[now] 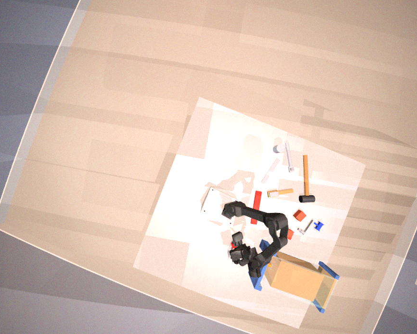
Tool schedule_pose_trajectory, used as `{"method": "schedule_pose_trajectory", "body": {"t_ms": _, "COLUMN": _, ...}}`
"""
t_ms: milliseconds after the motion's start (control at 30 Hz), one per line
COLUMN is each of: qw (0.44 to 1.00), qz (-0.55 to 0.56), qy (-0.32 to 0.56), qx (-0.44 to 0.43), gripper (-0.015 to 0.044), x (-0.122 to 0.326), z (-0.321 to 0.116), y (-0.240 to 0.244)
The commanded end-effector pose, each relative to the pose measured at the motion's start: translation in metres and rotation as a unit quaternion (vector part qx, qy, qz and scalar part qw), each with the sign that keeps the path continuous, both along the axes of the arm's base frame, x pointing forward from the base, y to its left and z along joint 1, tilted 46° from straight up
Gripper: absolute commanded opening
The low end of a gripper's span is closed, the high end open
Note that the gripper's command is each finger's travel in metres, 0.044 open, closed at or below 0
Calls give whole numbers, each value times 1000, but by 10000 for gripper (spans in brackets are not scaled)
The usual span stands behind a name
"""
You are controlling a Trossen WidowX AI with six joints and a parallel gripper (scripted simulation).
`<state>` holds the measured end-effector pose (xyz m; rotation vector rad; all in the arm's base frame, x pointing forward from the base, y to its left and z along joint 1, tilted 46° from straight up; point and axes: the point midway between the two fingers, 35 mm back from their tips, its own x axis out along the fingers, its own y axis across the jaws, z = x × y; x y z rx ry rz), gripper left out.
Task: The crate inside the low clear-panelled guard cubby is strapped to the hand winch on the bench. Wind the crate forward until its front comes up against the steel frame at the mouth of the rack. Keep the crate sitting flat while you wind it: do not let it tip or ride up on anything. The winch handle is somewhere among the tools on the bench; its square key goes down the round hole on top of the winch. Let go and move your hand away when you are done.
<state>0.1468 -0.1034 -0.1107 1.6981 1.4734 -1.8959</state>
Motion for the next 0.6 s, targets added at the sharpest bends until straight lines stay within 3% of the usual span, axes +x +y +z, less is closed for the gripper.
{"method": "schedule_pose_trajectory", "body": {"t_ms": 0, "qw": 1000, "qz": 7, "qy": 14, "qx": -14, "gripper": 0, "x": -10, "z": -10, "y": -8}}
{"method": "schedule_pose_trajectory", "body": {"t_ms": 567, "qw": 1000, "qz": 7, "qy": 14, "qx": -14, "gripper": 0, "x": -21, "z": -21, "y": -20}}
